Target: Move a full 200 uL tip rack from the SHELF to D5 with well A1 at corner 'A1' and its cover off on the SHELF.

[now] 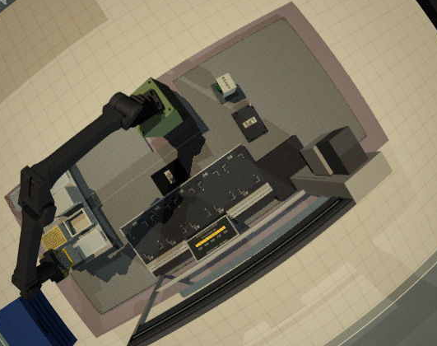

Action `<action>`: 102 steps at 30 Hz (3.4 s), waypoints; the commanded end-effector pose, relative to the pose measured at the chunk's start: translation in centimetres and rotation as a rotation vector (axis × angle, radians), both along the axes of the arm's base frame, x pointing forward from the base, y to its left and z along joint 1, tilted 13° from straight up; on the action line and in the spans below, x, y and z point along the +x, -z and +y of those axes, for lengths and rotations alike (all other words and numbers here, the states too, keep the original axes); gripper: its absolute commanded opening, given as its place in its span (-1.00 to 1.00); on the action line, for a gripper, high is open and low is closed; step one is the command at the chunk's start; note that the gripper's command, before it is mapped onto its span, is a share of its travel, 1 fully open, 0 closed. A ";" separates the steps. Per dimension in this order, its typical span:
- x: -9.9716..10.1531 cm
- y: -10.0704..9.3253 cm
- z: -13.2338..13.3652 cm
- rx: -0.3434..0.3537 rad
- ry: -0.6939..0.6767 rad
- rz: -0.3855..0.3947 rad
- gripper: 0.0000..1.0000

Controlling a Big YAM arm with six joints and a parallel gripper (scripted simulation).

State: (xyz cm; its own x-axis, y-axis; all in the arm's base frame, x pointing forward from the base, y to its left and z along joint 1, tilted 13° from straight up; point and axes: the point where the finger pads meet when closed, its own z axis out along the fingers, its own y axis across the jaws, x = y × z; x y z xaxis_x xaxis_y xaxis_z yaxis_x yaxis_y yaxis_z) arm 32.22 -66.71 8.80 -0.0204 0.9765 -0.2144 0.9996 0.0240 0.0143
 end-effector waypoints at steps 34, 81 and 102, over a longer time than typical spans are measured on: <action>1.3 -12.5 0.7 -0.100 -0.006 -0.053 -1.00; 0.8 -19.0 2.8 -0.101 -0.006 -0.053 -1.00; 0.6 -22.0 3.8 -0.101 -0.006 -0.053 -1.00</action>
State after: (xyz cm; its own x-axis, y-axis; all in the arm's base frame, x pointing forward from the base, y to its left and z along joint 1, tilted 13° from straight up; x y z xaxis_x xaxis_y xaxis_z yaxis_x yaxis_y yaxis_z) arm 31.96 -63.47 23.73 -0.0207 0.9770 -0.2120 0.9996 0.0245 0.0152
